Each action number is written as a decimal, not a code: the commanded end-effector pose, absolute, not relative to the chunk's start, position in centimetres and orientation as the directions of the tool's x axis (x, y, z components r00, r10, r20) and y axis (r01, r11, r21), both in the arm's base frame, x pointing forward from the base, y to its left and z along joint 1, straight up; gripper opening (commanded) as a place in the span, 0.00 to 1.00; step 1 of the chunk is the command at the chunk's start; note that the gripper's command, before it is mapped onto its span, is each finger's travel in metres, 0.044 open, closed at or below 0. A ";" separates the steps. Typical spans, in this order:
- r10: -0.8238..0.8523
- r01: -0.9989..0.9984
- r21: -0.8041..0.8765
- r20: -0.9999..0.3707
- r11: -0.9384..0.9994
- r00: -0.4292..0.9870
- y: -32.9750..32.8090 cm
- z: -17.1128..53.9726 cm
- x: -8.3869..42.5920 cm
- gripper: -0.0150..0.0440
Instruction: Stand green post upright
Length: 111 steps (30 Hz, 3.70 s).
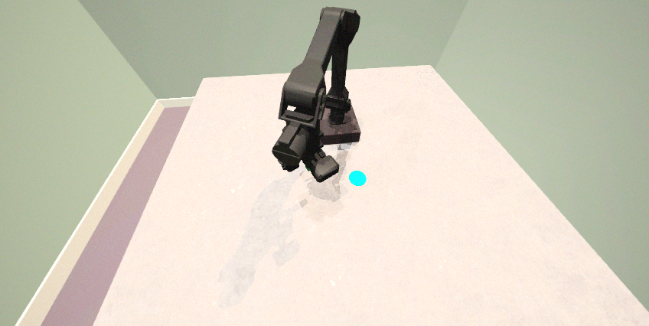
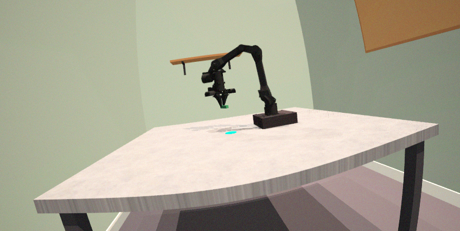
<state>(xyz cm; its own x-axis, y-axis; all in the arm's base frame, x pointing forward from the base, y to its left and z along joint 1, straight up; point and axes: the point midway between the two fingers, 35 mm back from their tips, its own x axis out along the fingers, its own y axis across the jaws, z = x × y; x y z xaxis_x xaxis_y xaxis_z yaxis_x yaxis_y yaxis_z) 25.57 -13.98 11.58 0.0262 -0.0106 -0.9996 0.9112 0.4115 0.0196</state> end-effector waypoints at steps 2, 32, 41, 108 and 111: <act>-0.012 0.884 0.019 -1.000 0.467 0.028 -12.6 11.8 25.8 0.29; -0.003 0.660 0.016 -1.000 0.751 0.028 -3.8 12.4 26.4 0.29; 0.000 0.574 0.016 -1.000 0.819 0.028 -1.3 12.6 26.0 0.29; -0.191 0.286 -0.098 -0.929 0.953 0.317 3.3 10.0 27.6 0.29; -0.199 0.281 -0.104 -0.921 0.954 0.335 3.4 9.9 27.7 0.29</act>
<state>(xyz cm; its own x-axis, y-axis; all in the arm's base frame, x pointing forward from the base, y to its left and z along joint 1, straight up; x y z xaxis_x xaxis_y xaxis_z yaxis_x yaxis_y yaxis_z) 27.60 3.27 9.85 0.3145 -0.1907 -0.9299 0.2908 0.9519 -0.0969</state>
